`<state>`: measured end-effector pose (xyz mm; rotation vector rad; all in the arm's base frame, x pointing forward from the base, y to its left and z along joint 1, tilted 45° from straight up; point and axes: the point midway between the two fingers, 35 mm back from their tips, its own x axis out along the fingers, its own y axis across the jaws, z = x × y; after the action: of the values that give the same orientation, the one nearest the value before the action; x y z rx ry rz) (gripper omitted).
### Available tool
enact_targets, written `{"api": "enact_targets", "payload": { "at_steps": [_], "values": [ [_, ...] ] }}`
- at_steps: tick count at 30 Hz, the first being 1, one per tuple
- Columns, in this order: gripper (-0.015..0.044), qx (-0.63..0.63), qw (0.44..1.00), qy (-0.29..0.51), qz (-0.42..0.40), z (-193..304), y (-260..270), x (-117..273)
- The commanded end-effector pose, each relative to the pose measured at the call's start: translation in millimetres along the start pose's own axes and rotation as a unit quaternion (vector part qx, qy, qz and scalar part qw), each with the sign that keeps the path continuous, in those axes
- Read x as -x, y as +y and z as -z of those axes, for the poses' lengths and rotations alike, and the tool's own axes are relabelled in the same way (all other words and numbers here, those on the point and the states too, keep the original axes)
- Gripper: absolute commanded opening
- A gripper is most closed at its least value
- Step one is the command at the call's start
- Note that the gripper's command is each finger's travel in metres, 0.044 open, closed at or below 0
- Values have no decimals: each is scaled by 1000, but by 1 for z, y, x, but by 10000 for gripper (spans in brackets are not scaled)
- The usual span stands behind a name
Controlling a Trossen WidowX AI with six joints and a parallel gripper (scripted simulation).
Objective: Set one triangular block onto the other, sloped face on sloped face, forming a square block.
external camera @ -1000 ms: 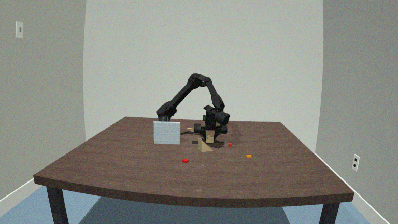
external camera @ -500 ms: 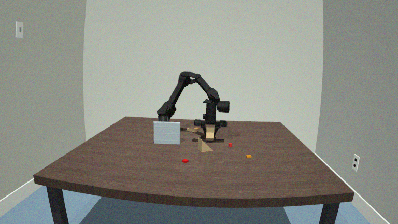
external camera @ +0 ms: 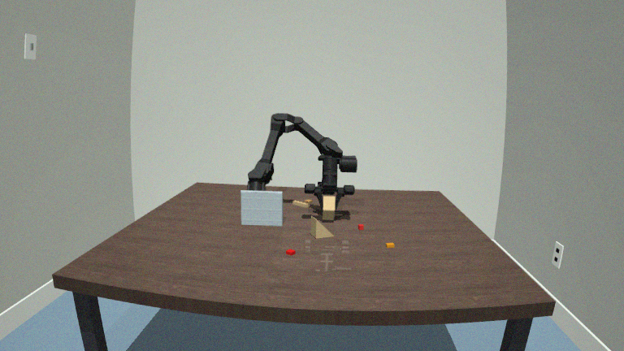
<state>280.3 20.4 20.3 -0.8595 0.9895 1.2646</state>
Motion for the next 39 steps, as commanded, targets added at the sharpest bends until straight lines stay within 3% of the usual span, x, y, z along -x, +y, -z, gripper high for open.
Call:
{"api": "enact_targets", "payload": {
  "at_steps": [1,15,16,32,39],
  "values": [
    [0,2,999,53,6,-9,-1,6],
    [0,1,973,231,6,-34,0,12],
    [26,1,982,190,7,-29,0,13],
    [440,1,982,190,7,-29,0,13],
    [440,1,982,190,7,-29,0,13]
  ]
}}
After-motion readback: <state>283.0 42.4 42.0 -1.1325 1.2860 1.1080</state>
